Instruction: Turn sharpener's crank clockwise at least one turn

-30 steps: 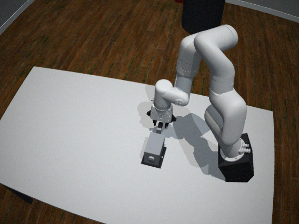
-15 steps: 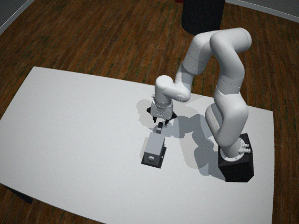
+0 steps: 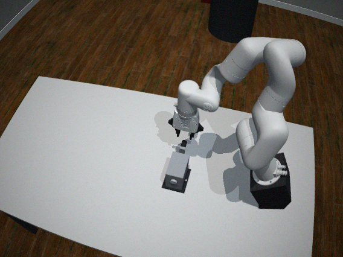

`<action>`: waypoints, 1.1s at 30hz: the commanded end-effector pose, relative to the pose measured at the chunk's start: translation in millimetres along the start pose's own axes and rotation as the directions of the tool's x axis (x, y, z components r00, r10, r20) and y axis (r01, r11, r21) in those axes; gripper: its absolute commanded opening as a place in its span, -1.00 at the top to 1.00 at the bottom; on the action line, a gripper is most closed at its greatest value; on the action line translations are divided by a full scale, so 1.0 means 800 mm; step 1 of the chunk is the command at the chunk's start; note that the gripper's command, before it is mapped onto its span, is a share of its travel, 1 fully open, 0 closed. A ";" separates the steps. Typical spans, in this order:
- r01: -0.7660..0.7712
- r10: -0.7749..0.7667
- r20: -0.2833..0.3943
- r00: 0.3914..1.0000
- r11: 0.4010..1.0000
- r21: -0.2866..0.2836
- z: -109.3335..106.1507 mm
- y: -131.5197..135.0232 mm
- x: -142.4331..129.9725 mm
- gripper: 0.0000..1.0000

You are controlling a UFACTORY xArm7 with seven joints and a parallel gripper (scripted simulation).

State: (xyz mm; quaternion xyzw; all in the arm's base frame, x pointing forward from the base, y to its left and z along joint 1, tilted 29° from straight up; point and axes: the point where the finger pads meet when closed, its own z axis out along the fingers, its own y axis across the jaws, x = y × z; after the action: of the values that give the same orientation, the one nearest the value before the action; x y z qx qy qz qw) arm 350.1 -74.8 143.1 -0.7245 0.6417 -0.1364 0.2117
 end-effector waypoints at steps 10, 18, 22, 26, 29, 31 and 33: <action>0.000 0.000 0.001 1.000 1.000 -0.001 -0.012 0.000 0.000 1.00; 0.000 0.000 0.001 1.000 1.000 -0.001 -0.012 0.000 0.000 1.00; 0.000 0.000 0.001 1.000 1.000 -0.001 -0.012 0.000 0.000 1.00; 0.000 0.000 0.001 1.000 1.000 -0.001 -0.012 0.000 0.000 1.00; 0.000 0.000 0.001 1.000 1.000 -0.001 -0.012 0.000 0.000 1.00; 0.000 0.000 0.001 1.000 1.000 -0.001 -0.012 0.000 0.000 1.00; 0.000 0.000 0.001 1.000 1.000 -0.001 -0.012 0.000 0.000 1.00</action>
State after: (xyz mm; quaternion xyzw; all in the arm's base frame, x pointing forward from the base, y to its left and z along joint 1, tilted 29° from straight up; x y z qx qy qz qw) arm 345.3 -75.4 150.4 -0.7249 0.6417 -0.1346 0.2111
